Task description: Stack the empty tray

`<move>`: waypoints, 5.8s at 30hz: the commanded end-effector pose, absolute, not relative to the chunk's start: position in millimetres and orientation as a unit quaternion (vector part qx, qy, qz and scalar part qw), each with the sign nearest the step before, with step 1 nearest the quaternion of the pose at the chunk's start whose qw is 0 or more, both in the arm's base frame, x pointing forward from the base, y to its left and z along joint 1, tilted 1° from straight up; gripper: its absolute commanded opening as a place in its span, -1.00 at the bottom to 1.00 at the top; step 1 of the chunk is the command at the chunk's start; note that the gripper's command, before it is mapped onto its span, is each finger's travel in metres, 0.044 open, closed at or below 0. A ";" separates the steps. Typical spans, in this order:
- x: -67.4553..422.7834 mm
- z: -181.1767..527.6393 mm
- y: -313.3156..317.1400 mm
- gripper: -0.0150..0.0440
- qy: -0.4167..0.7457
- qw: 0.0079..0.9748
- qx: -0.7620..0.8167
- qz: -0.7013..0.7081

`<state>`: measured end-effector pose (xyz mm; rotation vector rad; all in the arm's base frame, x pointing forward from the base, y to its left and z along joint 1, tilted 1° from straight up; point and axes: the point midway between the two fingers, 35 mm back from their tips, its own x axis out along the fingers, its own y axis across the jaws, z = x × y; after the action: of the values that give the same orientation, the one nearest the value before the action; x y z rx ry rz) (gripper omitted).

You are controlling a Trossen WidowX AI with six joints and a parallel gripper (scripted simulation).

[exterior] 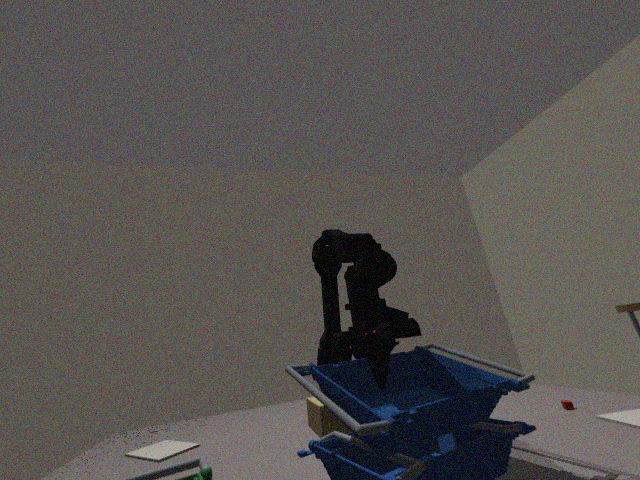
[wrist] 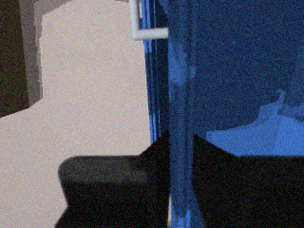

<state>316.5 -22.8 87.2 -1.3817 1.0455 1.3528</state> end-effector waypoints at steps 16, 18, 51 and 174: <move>309.4 75.0 -24.2 -0.49 0.429 0.447 -0.556 0.554; 309.4 75.0 -24.2 -0.49 0.429 0.447 -0.556 0.554; 309.4 75.0 -24.2 -0.49 0.429 0.447 -0.556 0.554; 304.5 59.4 -25.1 -0.49 0.429 0.447 -0.556 0.554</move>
<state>308.0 -24.5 65.7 -1.3839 1.0456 1.3506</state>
